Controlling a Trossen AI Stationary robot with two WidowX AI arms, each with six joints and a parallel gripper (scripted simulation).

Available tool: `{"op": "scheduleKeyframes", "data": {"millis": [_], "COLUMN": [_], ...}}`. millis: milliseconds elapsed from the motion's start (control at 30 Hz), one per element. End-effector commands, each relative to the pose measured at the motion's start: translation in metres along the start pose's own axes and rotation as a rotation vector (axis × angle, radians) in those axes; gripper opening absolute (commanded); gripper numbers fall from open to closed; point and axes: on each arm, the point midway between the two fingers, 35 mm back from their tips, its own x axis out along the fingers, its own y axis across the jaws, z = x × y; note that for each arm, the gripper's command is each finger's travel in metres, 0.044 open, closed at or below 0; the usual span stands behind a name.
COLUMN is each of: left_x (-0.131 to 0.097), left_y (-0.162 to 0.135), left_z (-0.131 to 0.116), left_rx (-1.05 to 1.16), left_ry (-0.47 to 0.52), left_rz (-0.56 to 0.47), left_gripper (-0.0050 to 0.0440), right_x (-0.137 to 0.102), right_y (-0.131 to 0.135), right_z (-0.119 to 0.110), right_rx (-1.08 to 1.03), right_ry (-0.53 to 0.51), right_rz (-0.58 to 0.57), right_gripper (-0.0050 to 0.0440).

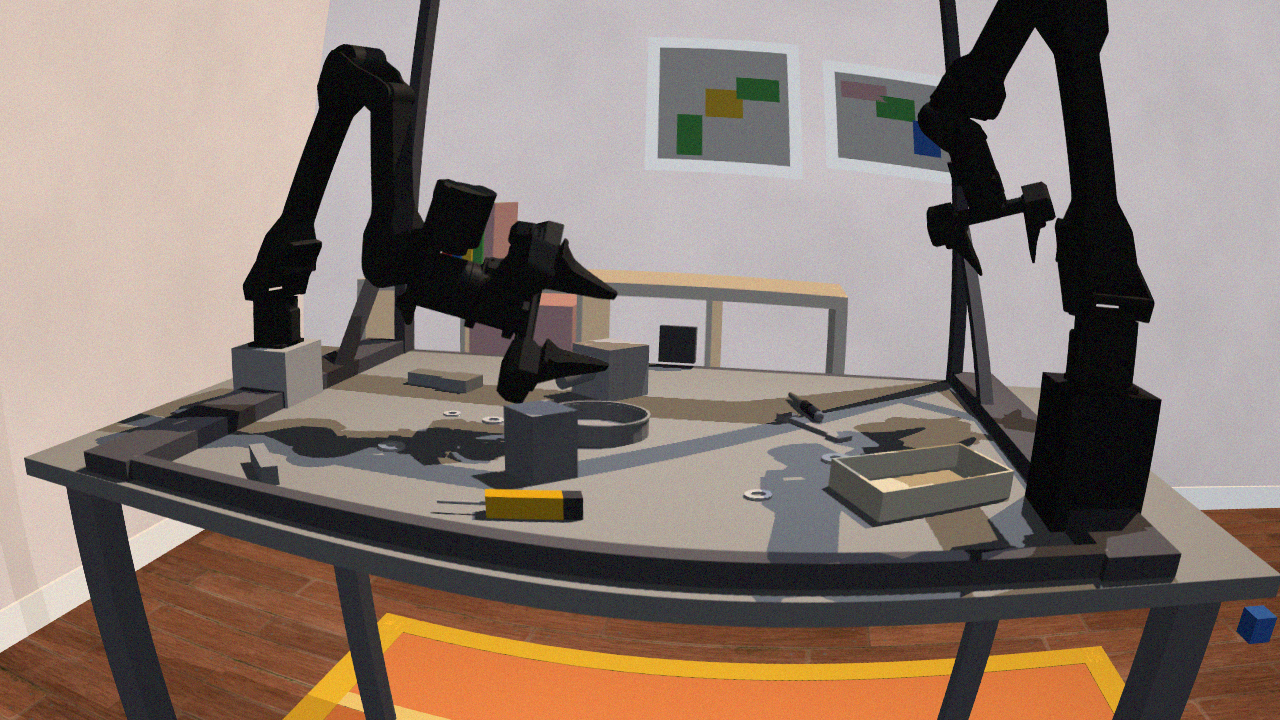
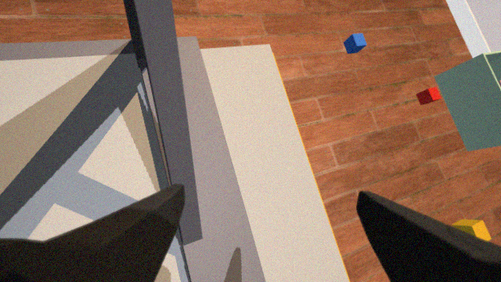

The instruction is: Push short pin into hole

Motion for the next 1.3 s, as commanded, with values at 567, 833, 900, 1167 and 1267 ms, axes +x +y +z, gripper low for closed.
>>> {"op": "scheduleKeyframes", "data": {"millis": [567, 833, 900, 1167, 1267], "left_x": [-0.006, -0.036, -0.050, -0.097, -0.124], "left_y": [-0.001, 0.052, 0.074, 0.130, 0.153], "left_z": [0.007, -0.008, -0.016, -0.047, -0.068], "left_rx": [0.016, -0.102, -0.156, -0.313, -0.397], "left_ry": [-0.023, -0.124, -0.170, -0.299, -0.369], "left_rz": [0.008, 0.205, 0.294, 0.545, 0.677], "left_gripper": [0.0400, 0.0400, 0.0400, 0.0400, 0.0400], "right_x": [0.000, 0.000, 0.000, -0.002, -0.005], "right_y": [0.006, 0.007, 0.009, 0.016, 0.019], "right_z": [0.008, -0.020, -0.028, -0.048, -0.062], "right_rx": [-0.017, -0.185, -0.262, -0.482, -0.584], "right_ry": [-0.017, 0.077, 0.106, 0.166, 0.199], "right_rz": [0.015, 0.060, 0.089, 0.187, 0.240], "right_gripper": [0.0400, 0.0400, 0.0400, 0.0400, 0.0400]}}
